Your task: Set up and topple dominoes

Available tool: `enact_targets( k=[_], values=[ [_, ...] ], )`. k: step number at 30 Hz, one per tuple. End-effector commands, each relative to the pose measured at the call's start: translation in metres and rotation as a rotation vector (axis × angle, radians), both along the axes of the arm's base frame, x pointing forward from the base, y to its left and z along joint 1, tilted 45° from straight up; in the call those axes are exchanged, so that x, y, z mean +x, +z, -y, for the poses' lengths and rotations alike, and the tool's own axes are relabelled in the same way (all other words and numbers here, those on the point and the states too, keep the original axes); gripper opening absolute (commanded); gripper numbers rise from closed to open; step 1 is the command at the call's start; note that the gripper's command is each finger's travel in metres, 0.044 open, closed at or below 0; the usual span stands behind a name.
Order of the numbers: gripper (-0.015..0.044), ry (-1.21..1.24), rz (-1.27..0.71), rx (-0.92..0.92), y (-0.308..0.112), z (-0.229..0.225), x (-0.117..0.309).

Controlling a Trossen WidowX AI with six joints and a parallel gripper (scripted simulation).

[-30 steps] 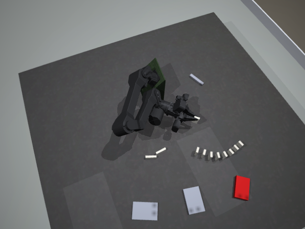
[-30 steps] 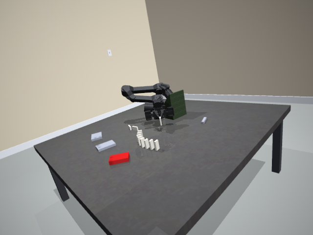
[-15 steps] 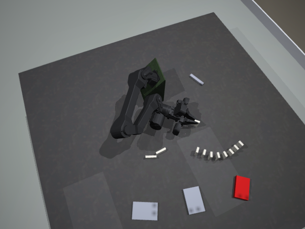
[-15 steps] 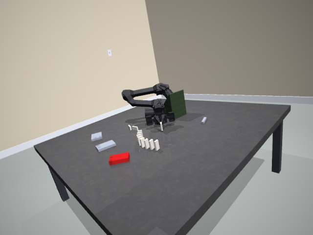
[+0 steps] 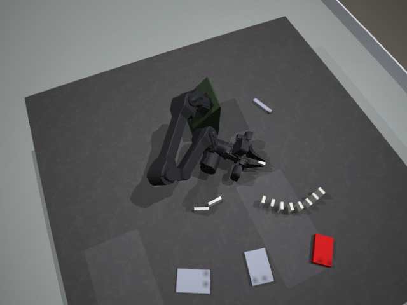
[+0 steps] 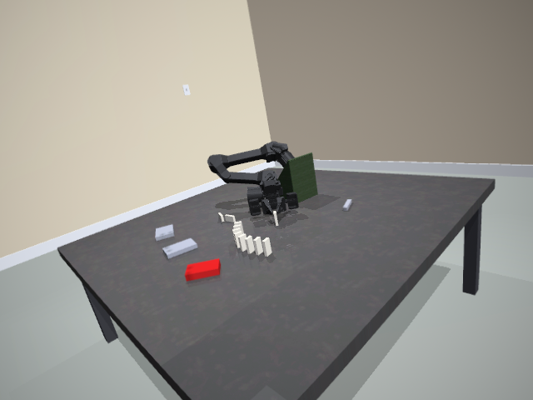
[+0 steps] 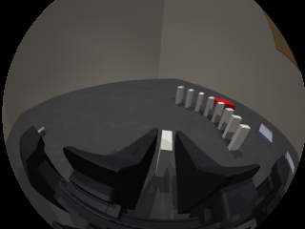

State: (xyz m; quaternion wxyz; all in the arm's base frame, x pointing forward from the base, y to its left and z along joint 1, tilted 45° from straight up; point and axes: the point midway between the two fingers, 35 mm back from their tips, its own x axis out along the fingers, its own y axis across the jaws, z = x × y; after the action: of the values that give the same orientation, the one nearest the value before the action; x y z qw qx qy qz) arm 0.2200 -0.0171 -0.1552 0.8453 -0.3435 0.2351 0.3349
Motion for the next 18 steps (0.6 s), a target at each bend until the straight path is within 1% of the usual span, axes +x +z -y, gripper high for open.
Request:
enact_targets(
  k=[1, 12, 18],
  values=[
    [0.0157, 0.005, 0.003, -0.001, 0.0, 0.0, 0.0],
    [0.044, 0.004, 0.001, -0.001, 0.0, -0.001, 0.0],
    [0.044, -0.023, -0.037, 0.02, 0.032, -0.031, 0.006]
  ],
)
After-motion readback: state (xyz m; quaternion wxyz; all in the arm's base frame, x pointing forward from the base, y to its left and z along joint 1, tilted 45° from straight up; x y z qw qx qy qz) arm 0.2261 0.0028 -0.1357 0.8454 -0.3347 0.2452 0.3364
